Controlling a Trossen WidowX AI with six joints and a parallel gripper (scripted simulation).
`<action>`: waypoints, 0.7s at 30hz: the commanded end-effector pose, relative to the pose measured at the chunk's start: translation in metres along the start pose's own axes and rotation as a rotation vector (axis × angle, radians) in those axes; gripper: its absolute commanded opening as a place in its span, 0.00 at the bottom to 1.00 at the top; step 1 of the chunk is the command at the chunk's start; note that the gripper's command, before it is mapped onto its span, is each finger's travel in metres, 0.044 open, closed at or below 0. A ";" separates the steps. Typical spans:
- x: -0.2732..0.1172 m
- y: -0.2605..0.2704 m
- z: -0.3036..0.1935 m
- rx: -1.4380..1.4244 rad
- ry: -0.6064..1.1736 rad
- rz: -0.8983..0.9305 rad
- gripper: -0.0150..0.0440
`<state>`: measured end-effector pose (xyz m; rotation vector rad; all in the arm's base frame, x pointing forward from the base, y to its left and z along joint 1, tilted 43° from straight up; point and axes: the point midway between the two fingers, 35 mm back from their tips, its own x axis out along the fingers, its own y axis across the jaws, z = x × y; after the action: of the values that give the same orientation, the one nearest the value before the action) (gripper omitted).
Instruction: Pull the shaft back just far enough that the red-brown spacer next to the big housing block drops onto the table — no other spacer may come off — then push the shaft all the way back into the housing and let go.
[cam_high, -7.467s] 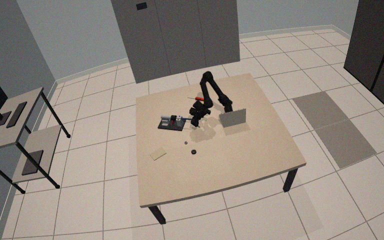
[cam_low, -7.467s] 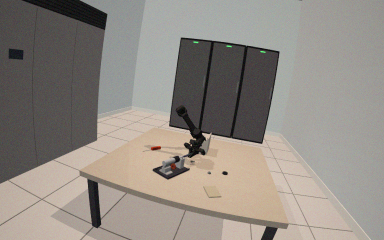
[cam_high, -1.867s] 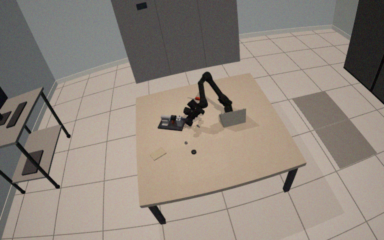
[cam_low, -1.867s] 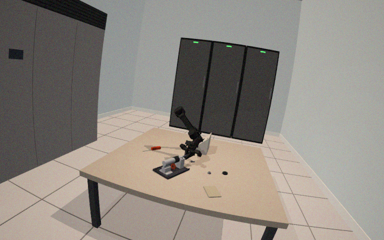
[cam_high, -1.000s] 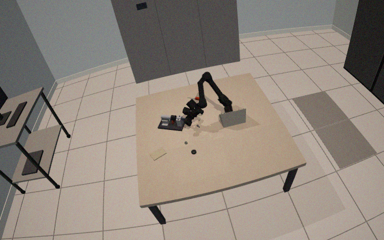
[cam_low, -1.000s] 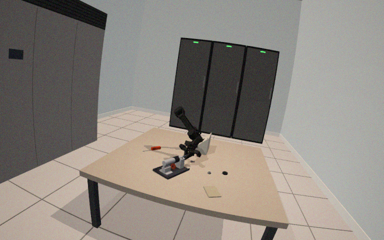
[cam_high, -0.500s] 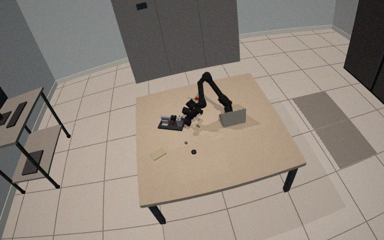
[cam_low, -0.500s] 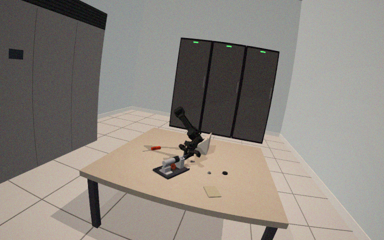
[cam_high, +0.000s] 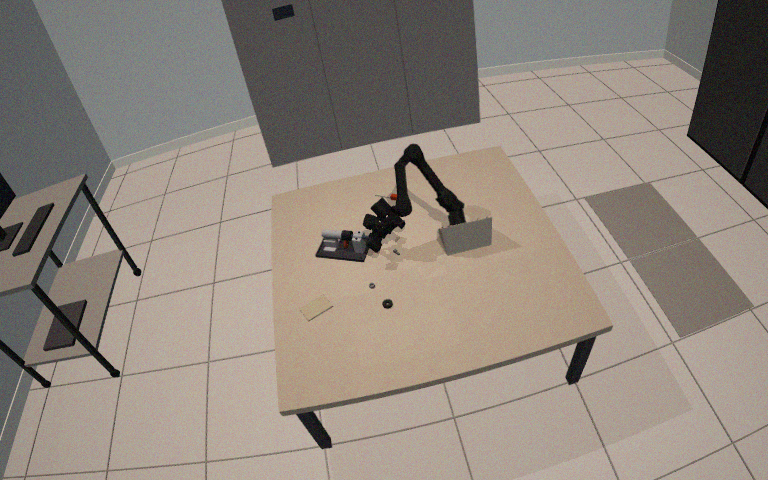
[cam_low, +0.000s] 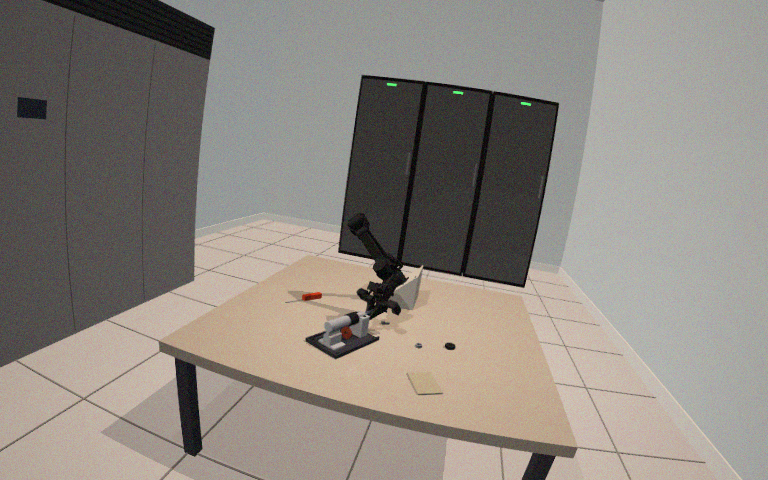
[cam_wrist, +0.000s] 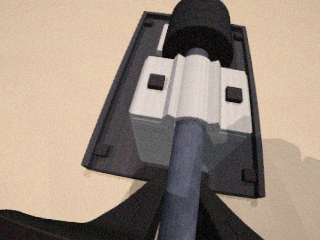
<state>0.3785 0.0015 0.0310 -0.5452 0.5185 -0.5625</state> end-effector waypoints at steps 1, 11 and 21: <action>0.001 0.000 0.003 -0.001 -0.003 -0.001 0.25; 0.004 0.000 0.005 -0.001 -0.003 -0.001 0.25; 0.006 0.000 0.007 -0.001 -0.003 -0.001 0.25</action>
<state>0.3844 0.0002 0.0331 -0.5452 0.5183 -0.5627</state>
